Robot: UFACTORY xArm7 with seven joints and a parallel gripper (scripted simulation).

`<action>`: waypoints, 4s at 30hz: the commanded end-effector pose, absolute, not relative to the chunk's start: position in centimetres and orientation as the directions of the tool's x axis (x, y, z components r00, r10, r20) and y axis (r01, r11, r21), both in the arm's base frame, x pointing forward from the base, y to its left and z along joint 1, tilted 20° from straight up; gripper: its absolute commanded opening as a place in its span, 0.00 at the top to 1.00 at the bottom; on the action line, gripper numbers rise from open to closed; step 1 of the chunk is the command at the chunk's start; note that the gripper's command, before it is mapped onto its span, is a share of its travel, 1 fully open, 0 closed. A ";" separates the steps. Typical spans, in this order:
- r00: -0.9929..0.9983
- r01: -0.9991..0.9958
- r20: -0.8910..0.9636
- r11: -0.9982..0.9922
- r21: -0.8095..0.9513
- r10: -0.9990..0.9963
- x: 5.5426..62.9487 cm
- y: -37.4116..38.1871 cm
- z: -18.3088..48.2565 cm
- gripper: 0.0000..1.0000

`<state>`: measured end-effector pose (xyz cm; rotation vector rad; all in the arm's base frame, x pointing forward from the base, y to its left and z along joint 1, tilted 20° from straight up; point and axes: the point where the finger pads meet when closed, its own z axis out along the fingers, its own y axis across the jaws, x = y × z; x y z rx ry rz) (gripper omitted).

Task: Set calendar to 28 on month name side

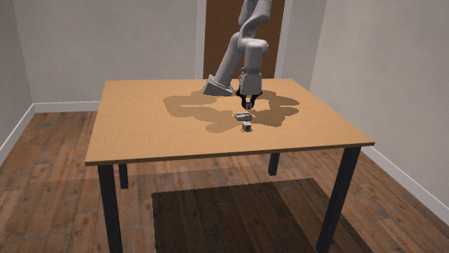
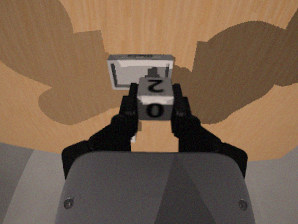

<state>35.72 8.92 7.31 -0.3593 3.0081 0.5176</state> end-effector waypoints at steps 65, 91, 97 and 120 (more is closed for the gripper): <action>-0.970 -0.240 -0.108 0.916 0.323 -0.216 36.1 8.9 7.4 0.71; -0.970 -0.240 -0.108 0.916 0.323 -0.216 36.1 9.1 6.8 0.71; -0.970 -0.240 -0.108 0.916 0.323 -0.216 36.2 9.3 6.3 0.71; -0.970 -0.240 -0.108 0.916 0.323 -0.216 36.2 9.8 5.0 0.71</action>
